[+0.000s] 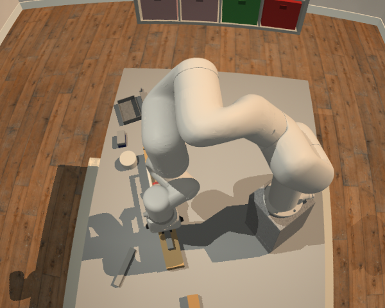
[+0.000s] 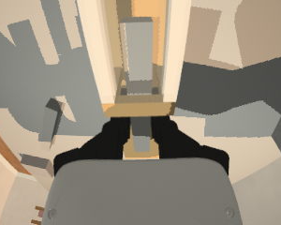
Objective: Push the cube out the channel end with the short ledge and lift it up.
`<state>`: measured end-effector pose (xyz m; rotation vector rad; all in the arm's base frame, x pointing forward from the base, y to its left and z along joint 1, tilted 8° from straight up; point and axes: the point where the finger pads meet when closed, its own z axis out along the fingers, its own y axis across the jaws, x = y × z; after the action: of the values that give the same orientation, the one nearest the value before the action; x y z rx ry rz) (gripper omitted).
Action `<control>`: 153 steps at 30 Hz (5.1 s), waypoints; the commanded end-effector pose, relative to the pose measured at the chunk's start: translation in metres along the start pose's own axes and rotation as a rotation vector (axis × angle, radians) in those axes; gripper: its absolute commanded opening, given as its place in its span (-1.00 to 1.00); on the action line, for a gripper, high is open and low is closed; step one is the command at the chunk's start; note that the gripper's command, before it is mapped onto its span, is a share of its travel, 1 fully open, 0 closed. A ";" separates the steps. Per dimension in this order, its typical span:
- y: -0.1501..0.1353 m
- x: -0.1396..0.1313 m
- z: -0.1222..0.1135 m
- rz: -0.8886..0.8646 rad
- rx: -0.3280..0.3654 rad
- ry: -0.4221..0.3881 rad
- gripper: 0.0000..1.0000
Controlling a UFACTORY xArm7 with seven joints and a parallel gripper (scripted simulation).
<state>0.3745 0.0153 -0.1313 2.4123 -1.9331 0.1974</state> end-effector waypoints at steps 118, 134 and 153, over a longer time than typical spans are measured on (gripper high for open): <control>-0.174 -0.098 -0.071 0.608 0.003 -0.001 -0.24; -0.175 -0.098 0.000 0.609 0.003 -0.001 -0.24; -0.176 -0.098 0.031 0.609 0.003 -0.001 -0.24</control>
<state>0.5246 0.1449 -0.1648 1.7427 -2.5978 0.2115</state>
